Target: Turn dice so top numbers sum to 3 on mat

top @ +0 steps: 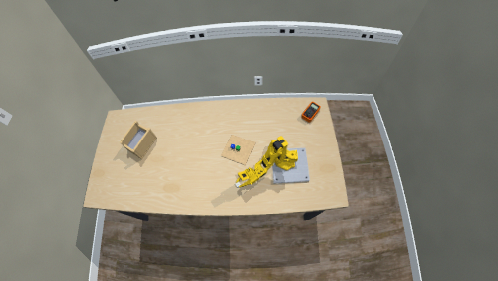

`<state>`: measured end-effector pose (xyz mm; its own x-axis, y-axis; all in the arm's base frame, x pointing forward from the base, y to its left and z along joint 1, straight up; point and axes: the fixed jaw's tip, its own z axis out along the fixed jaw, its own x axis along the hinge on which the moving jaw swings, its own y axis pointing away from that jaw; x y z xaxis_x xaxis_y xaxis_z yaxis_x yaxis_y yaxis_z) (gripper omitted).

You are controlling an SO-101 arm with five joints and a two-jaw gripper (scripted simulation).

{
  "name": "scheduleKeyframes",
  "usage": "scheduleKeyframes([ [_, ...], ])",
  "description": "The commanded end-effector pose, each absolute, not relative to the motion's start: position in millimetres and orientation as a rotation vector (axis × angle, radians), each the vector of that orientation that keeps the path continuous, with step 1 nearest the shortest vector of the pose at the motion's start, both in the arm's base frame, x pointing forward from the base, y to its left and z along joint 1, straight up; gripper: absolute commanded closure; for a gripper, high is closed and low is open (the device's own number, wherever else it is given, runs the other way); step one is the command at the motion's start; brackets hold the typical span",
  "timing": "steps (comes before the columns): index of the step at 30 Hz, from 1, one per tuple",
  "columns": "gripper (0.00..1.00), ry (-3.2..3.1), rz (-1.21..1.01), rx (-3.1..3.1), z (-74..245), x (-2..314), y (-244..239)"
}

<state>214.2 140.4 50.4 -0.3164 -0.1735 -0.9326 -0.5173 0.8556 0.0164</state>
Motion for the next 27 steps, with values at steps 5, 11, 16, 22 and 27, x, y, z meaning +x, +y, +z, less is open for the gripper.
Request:
scheduleKeyframes([
  [5,1.00,1.908,0.356,-0.557,42.1,205.6,137.2],
  [11,1.00,1.908,0.356,-0.557,42.1,205.6,137.2],
  [16,1.00,1.908,0.356,-0.557,42.1,205.6,137.2],
  [22,1.00,1.908,0.356,-0.557,40.2,205.6,137.2],
  [27,1.00,1.908,0.356,-0.557,37.0,205.5,137.2],
])
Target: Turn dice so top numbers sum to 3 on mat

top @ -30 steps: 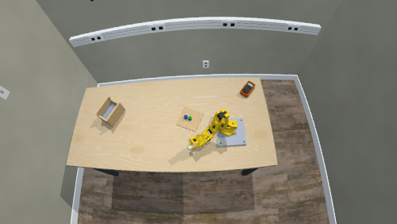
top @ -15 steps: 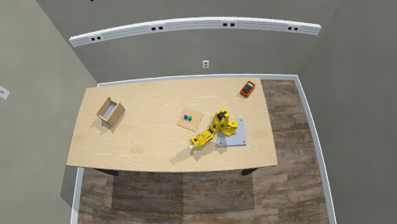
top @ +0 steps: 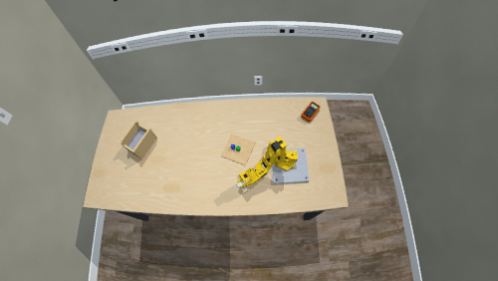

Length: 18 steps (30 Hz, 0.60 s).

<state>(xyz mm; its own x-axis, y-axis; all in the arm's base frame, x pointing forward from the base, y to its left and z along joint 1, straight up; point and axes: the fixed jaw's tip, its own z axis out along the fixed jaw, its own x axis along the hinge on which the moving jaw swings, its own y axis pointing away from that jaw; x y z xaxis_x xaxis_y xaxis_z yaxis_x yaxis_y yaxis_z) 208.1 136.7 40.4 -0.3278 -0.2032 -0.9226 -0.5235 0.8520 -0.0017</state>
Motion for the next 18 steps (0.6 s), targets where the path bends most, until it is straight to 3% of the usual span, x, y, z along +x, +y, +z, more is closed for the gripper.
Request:
scheduleKeyframes([
  [1,1.00,1.908,0.356,-0.557,36.6,205.5,137.2],
  [18,1.00,1.908,0.356,-0.557,30.8,205.4,137.1],
])
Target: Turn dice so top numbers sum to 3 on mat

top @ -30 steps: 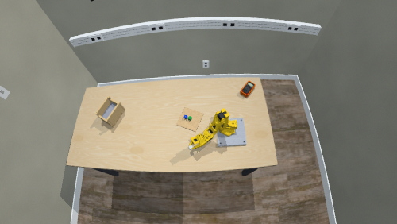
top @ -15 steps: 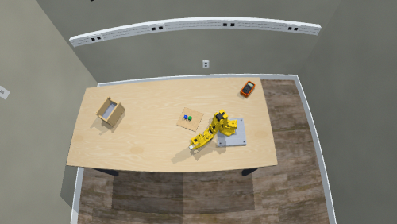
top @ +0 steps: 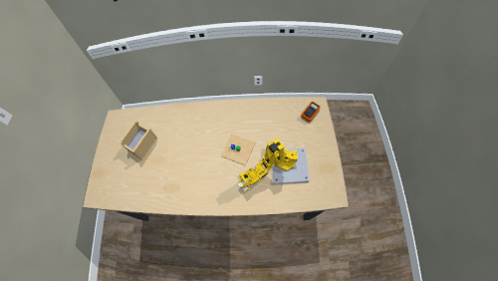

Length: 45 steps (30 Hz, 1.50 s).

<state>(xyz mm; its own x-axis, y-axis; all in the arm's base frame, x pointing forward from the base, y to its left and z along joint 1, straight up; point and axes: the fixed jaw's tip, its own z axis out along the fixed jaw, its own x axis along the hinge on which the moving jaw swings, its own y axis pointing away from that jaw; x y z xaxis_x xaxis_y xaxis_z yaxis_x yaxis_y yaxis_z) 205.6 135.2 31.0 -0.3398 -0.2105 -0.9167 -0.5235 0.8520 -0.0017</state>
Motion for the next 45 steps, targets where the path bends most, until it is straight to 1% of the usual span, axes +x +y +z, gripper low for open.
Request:
scheduleKeyframes([
  [1,1.00,1.908,0.356,-0.557,31,205,137],
  [45,1.00,1.908,0.356,-0.557,17,205,137],
])
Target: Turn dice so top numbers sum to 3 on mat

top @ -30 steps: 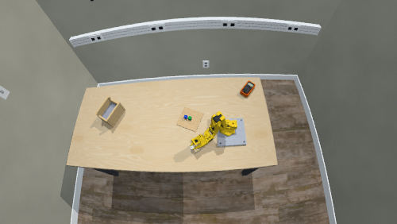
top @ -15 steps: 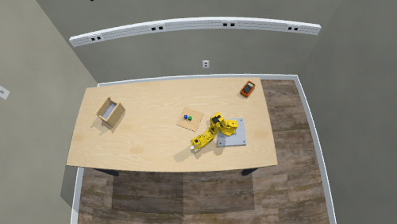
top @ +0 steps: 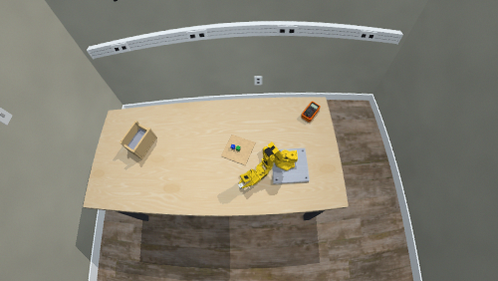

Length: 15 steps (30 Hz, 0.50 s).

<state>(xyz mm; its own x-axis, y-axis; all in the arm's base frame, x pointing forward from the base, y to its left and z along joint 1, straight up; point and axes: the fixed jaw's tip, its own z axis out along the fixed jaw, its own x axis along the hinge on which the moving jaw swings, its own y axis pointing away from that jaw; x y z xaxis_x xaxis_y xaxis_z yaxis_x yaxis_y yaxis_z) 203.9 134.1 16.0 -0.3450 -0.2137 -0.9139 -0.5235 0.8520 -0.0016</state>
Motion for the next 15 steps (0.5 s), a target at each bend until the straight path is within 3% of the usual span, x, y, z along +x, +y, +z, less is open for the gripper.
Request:
scheduleKeyframes([
  [1,1.00,1.908,0.356,-0.557,16.2,205.2,136.9],
  [15,1.00,1.908,0.356,-0.557,12.2,205.2,136.8],
])
